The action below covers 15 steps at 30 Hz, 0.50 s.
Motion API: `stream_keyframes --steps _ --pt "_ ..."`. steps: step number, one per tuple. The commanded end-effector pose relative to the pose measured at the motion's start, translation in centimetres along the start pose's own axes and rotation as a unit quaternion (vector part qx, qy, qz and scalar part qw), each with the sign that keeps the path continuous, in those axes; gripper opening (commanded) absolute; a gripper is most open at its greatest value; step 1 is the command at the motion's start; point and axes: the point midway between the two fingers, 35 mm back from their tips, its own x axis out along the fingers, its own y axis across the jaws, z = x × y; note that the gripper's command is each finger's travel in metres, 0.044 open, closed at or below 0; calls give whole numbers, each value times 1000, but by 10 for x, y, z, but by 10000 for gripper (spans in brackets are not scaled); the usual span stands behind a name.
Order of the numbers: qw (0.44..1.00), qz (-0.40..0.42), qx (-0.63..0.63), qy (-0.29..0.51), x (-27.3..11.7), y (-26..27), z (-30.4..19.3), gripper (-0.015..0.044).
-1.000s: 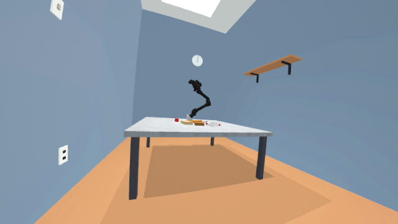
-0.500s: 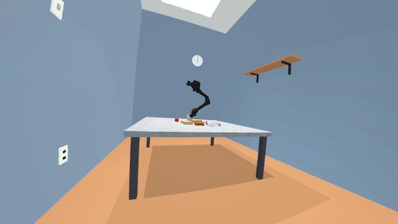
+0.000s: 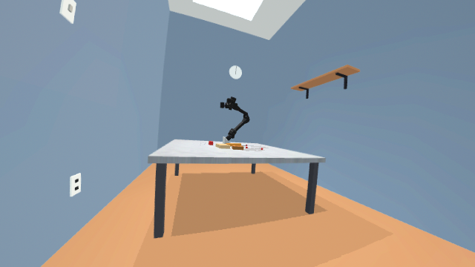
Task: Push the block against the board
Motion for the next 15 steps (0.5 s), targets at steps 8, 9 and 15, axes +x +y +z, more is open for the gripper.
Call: stream_keyframes --steps 8,9,15 --pt "986 -8 109 124 49 9 -61 0" --pt "983 -9 119 137 53 10 -67 0" --pt "960 -25 180 215 73 18 -106 0"
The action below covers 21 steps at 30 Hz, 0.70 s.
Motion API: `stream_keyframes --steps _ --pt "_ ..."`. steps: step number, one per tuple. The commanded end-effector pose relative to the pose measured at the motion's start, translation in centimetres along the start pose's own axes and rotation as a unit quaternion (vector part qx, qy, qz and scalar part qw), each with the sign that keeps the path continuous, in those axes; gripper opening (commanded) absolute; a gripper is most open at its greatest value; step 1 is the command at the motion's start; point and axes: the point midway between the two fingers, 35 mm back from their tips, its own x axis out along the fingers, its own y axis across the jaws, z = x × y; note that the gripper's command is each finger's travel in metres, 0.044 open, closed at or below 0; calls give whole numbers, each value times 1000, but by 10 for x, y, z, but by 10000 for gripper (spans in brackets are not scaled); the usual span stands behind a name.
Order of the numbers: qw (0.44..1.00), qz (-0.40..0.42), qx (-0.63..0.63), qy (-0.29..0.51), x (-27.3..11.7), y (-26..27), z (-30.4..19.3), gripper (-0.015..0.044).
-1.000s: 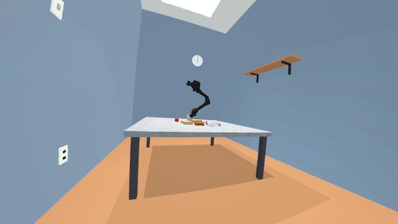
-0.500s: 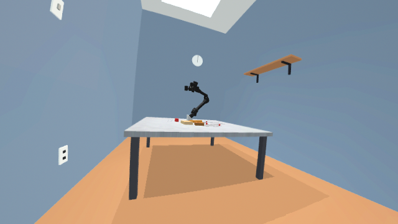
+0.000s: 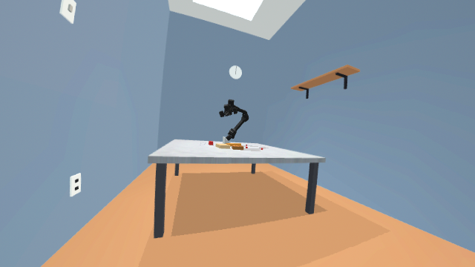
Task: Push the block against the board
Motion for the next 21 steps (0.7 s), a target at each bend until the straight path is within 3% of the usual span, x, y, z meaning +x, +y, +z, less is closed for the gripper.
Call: stream_keyframes --steps 1,21 --pt "998 -14 40 47 20 -2 -19 0" --pt "921 -152 219 283 90 -10 -141 0"
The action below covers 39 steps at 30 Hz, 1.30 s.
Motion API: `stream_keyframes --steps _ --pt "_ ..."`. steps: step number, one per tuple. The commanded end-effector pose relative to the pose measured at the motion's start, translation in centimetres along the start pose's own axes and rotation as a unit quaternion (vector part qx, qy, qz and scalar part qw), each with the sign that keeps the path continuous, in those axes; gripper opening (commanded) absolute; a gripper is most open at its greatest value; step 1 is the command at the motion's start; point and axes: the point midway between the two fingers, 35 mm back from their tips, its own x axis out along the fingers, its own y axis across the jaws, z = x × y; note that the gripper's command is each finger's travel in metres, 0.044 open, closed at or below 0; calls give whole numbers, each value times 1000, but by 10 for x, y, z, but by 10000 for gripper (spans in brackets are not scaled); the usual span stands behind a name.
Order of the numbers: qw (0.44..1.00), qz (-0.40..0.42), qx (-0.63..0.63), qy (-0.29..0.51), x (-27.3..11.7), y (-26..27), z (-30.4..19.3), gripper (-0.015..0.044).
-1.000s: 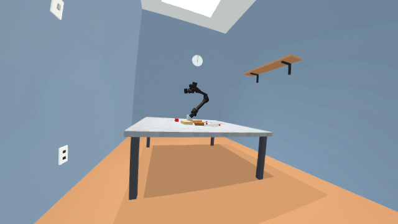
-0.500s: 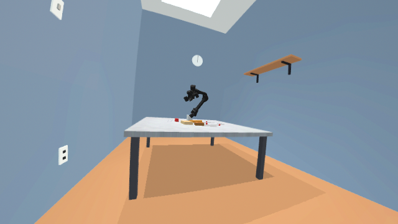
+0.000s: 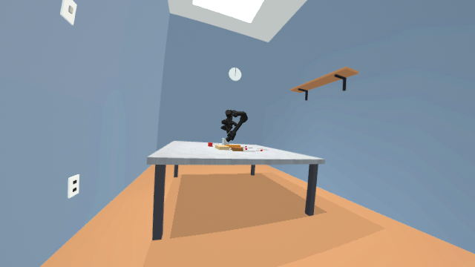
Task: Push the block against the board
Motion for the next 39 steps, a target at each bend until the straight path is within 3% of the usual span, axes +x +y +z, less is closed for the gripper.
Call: stream_keyframes --steps 1,14,19,24,39 --pt "998 -37 36 37 20 -6 -14 0" --pt "963 -176 147 140 71 -31 -67 0" --pt "963 -178 148 141 74 -32 -69 0" --pt "962 -177 148 142 120 -48 -87 0" --pt "963 -177 148 142 122 -50 -78 0"
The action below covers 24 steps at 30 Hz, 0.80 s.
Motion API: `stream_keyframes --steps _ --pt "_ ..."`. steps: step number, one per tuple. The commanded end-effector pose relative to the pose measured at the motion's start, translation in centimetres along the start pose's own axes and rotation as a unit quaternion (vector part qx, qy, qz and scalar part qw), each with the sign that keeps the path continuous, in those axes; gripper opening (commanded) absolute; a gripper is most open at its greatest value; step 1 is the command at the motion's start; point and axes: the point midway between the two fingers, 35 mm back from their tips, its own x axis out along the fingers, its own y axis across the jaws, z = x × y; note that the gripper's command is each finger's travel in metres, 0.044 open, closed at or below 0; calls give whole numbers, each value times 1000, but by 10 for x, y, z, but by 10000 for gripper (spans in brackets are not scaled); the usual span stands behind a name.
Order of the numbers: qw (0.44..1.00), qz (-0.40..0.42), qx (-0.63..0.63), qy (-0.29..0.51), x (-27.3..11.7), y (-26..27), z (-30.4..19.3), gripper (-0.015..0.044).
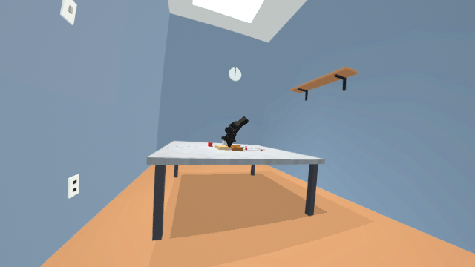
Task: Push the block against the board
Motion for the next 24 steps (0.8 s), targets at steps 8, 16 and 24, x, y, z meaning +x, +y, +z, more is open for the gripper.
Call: stream_keyframes --steps 8,16,24 --pt "1000 0 0 0 1 0 12 0" --pt "1000 0 -1 0 1 1 20 0" --pt "1000 0 -1 0 0 1 29 0"
